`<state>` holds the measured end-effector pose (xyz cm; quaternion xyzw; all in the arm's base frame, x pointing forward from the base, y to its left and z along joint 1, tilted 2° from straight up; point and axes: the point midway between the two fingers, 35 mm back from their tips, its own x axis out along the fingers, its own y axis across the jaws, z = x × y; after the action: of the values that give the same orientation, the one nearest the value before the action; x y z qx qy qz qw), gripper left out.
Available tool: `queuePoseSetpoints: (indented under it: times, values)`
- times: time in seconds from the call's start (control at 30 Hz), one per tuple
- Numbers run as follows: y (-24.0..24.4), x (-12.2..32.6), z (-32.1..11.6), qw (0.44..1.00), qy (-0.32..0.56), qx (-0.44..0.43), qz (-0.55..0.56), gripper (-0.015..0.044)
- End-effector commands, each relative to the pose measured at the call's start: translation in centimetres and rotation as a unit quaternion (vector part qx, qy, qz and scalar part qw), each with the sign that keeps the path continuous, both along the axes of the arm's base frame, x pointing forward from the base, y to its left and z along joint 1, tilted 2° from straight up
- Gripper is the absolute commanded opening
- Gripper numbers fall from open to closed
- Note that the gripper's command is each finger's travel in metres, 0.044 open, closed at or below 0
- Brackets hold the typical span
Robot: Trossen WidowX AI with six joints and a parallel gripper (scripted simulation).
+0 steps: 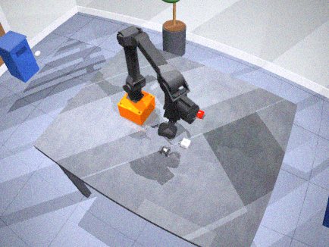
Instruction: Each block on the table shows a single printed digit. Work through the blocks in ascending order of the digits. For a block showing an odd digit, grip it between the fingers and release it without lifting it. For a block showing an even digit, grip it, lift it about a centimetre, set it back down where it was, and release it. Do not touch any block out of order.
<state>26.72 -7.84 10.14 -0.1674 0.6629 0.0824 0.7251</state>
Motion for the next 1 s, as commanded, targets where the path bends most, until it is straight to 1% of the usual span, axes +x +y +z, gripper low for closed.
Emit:
queuePoseSetpoints:
  times: [0.0, 0.77, 0.83, 0.97]
  values:
    - [-2.8, -0.3, -0.7, 0.993, 0.017, 0.044, -0.11, 0.04]
    - [-2.8, -0.2, -0.7, 0.992, 0.018, 0.047, -0.117, 0.04]
    - [-1.3, 0.7, -0.7, 0.992, 0.018, 0.048, -0.117, 0.04]
    - [3.5, 3.1, -0.7, 0.992, 0.017, 0.05, -0.117, 0.04]
